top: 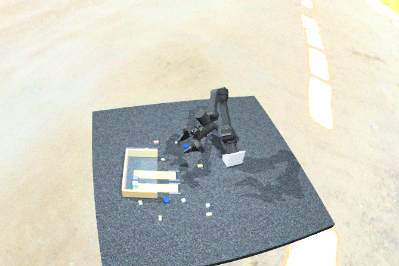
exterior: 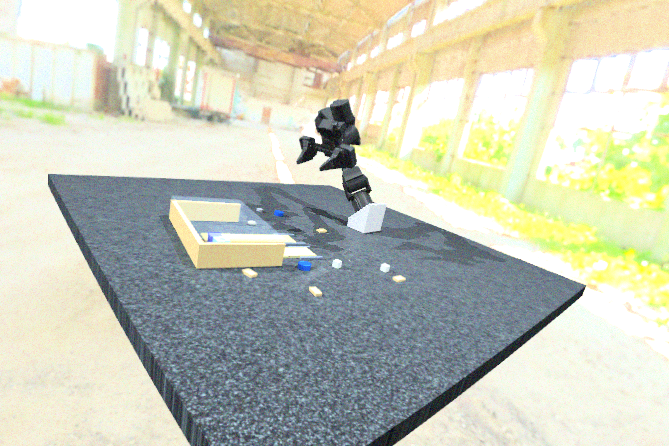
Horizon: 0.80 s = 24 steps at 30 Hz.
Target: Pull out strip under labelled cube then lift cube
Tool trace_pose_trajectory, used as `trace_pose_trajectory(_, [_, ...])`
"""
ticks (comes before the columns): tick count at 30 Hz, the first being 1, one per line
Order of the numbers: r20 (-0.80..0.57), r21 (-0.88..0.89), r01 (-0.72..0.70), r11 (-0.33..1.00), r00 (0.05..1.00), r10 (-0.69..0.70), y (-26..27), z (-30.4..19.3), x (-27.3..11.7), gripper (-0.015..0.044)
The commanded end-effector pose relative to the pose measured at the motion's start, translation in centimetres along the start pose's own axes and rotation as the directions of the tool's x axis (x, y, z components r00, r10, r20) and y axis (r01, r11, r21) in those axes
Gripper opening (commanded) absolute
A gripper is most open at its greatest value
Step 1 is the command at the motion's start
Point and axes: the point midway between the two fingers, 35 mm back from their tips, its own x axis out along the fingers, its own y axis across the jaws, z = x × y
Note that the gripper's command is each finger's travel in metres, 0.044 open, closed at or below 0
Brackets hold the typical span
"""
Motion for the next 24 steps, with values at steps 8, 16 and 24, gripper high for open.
trace_pose_trajectory(8, [-0.029, 0.03, 0.073, 0.997, 0.997, -0.072, -1.2, -0.4, 0.8, 0.04])
trace_pose_trajectory(16, [-0.175, 0.066, 0.037, 0.997, 0.984, -0.025, 0.9, 1.4, 4.0, 0.0216])
trace_pose_trajectory(24, [-0.403, 0.14, 0.043, 0.989, 0.915, 0.018, 4.1, 2.1, 8.7, 0.0006])
